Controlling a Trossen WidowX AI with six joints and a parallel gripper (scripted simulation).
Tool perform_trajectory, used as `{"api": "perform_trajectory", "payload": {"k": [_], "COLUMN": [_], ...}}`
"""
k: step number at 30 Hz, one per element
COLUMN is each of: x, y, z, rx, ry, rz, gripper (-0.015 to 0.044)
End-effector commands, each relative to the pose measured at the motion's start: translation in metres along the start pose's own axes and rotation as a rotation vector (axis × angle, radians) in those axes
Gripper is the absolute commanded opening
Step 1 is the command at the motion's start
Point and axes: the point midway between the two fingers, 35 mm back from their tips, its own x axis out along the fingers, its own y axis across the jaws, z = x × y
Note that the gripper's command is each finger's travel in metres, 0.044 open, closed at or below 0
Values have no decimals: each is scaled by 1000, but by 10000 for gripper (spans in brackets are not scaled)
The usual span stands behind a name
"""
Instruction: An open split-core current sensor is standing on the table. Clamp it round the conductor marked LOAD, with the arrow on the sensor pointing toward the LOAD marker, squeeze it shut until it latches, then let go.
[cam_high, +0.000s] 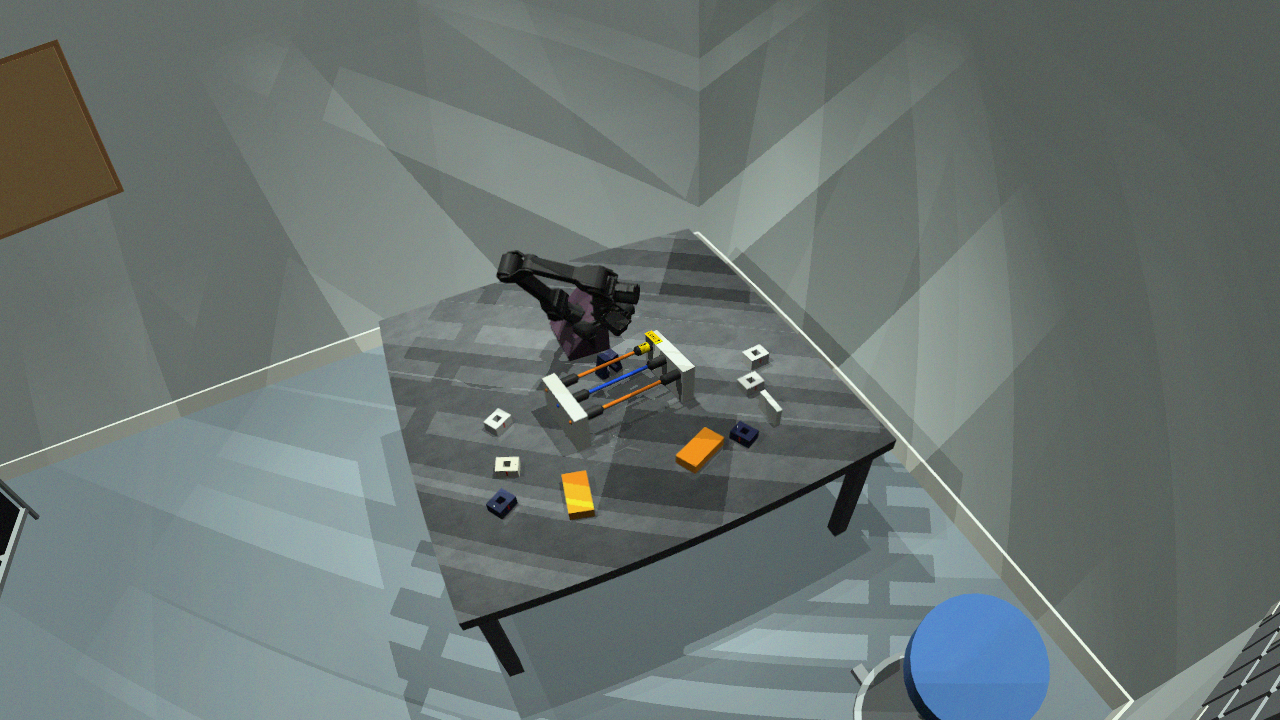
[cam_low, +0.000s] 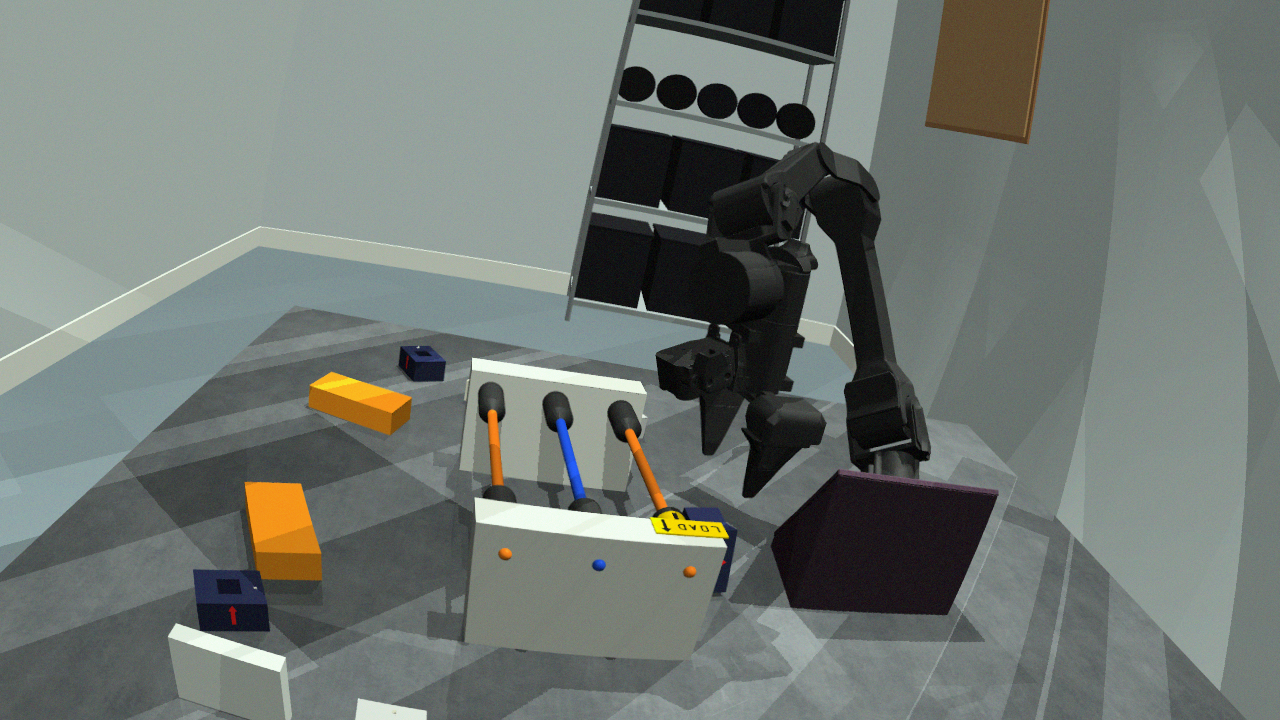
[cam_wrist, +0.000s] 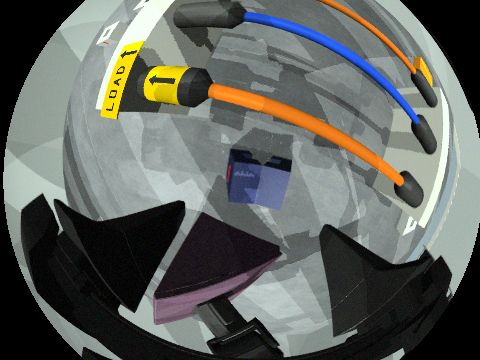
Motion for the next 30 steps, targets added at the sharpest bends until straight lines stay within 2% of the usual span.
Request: {"api": "perform_trajectory", "payload": {"k": [1,30], "x": [5,53], "y": [-3,-3], "z": [-2,-2], "rx": [11,12], "ry": [4,3], "rz": [-2,-3], "gripper": [440,440]}}
